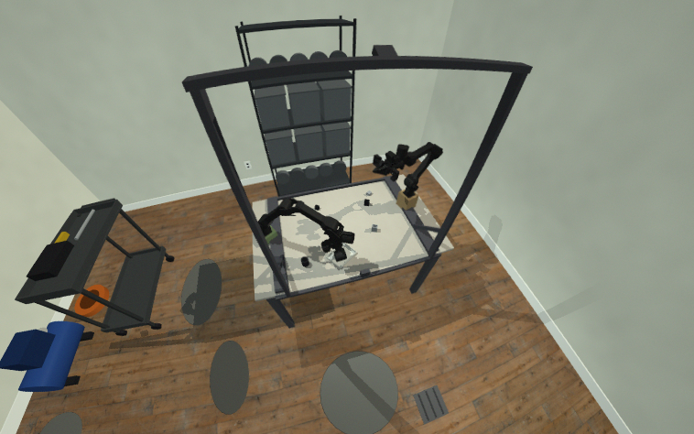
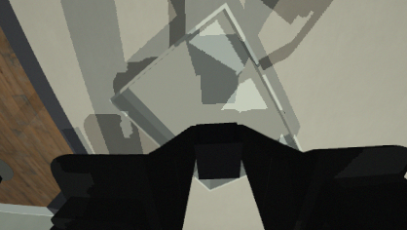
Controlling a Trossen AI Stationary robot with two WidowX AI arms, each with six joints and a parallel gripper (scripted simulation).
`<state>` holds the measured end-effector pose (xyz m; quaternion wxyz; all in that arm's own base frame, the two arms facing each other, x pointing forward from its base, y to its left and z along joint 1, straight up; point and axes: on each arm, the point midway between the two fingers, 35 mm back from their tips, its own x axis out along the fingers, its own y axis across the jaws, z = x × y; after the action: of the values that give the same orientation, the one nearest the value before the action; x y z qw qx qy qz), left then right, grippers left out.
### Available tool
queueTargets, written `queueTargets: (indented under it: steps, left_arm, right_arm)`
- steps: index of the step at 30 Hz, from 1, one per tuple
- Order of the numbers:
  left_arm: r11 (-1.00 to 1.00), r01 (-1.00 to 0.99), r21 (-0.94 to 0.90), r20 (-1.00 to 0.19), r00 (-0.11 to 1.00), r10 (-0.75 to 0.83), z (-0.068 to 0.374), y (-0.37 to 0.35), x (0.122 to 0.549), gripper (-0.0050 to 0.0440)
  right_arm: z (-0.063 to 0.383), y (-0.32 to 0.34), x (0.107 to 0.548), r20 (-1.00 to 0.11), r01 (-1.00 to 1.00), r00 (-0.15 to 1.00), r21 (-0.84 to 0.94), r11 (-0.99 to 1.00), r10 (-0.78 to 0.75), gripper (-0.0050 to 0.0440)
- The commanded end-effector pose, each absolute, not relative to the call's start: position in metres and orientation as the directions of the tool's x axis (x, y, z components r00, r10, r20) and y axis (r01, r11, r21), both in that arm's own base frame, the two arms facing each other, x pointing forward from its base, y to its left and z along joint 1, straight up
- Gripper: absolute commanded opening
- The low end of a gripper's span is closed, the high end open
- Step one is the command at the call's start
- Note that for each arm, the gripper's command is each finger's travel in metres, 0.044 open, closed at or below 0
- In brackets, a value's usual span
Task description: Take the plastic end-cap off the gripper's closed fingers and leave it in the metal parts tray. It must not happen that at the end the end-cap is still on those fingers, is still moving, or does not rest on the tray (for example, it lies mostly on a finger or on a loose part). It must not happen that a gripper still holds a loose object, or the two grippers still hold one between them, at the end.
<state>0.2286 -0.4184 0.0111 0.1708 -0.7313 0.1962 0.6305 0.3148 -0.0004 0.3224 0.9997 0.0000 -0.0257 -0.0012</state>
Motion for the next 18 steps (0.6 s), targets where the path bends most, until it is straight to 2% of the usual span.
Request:
queueTargets:
  steps: [1, 18]
  left_arm:
    - [-0.862, -0.507, 0.005, -0.986, 0.140, -0.088, 0.015, -0.420, 0.230, 0.0000]
    - [-0.859, -0.512, 0.002, -0.986, 0.140, -0.086, -0.007, -0.420, 0.230, 0.0000]
  right_arm:
    - [0.330, -0.001, 0.313, 0.070, 0.004, 0.998, 0.002, 1.000, -0.004, 0.0000]
    - [0.330, -0.001, 0.313, 0.070, 0.004, 0.998, 0.002, 1.000, -0.004, 0.0000]
